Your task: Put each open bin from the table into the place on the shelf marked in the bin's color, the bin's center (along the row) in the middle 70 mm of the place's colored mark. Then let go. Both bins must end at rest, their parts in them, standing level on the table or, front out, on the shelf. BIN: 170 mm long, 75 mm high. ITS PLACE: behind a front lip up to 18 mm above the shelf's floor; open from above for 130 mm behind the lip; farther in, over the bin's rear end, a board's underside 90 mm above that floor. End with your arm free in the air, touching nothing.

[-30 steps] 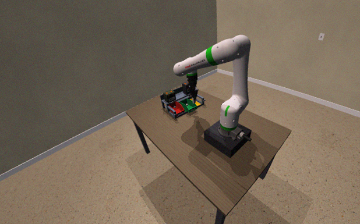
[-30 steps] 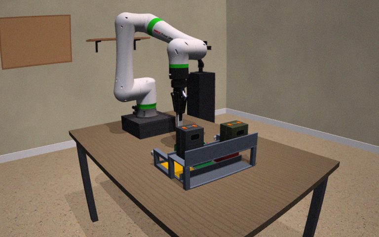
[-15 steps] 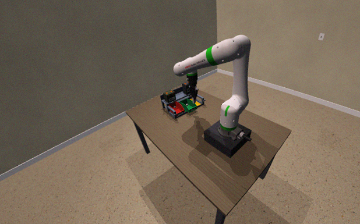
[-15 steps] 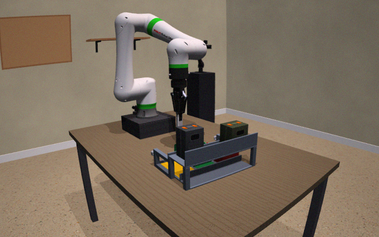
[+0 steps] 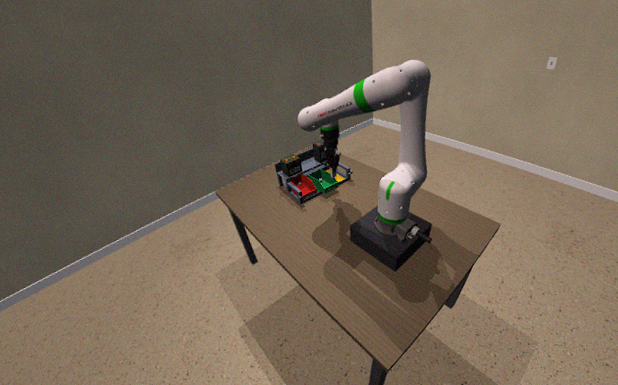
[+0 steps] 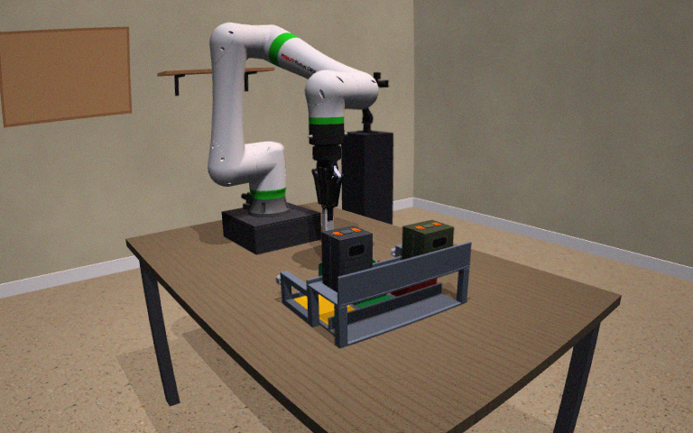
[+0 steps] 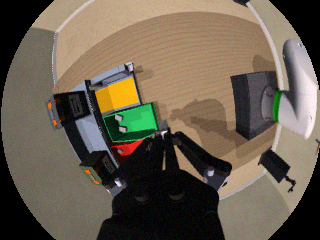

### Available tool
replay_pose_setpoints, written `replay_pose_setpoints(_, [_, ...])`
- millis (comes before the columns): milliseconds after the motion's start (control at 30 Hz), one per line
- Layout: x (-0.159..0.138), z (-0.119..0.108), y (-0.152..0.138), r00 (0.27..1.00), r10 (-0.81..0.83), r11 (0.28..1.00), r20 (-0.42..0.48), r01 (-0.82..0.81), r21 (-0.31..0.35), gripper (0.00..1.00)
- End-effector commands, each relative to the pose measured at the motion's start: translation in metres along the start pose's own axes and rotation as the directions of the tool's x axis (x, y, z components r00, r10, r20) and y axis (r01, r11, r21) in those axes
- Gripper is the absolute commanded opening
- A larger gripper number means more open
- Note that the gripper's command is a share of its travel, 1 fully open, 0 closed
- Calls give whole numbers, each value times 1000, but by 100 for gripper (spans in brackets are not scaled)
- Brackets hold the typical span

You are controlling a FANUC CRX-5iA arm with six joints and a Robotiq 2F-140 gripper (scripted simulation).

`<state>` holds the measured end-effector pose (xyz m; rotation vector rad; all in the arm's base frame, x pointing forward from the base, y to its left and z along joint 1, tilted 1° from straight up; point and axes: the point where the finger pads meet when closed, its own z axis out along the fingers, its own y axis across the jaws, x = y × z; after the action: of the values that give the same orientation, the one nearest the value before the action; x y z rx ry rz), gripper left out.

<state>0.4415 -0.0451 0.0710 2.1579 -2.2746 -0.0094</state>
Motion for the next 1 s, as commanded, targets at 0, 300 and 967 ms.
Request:
replay_pose_setpoints(0, [0, 0, 0, 1000, 0, 1000, 0, 0, 0, 0])
replay_pose_setpoints(300, [0, 0, 0, 1000, 0, 1000, 0, 0, 0, 0])
replay_pose_setpoints(967, [0, 22, 0, 1000, -1, 1000, 1, 1, -1, 0])
